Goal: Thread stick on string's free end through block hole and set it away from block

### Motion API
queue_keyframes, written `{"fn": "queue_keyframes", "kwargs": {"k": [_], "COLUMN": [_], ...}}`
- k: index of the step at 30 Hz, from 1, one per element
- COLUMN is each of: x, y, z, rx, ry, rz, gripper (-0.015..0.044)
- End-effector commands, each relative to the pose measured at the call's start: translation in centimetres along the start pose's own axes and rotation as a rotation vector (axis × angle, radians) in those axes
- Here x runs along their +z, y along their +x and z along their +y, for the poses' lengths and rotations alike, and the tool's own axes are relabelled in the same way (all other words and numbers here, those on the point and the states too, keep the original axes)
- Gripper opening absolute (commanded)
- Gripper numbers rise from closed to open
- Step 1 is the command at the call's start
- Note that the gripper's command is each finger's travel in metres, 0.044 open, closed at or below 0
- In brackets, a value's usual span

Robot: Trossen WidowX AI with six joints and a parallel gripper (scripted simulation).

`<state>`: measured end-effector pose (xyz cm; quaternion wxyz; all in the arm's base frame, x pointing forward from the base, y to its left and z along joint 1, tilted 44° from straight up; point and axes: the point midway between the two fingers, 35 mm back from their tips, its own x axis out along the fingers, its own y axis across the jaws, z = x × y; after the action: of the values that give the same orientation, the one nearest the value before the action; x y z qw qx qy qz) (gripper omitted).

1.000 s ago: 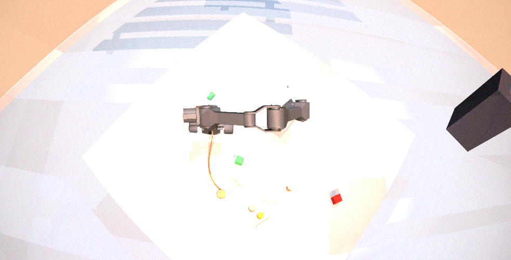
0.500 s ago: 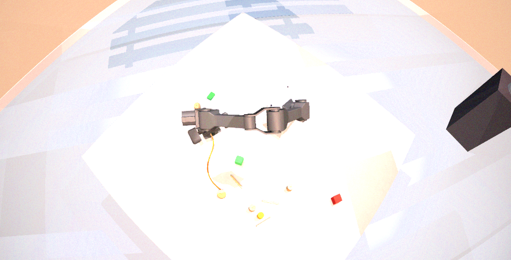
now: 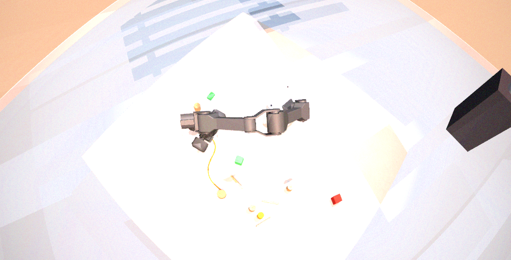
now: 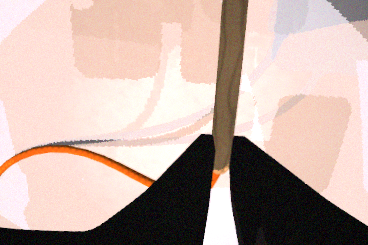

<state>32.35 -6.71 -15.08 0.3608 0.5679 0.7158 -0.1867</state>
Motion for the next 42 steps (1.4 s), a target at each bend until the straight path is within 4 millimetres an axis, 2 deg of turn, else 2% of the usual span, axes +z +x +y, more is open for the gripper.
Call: {"fn": "queue_keyframes", "kwargs": {"k": [1, 42], "x": [0.0, -0.8], "y": [-0.2, -0.2], "z": [0.6, 3.7], "rx": [0.008, 0.004], "ry": [-0.148, -1.642], "rz": [-0.003, -0.013], "gripper": [0.0000, 0.0000]}}
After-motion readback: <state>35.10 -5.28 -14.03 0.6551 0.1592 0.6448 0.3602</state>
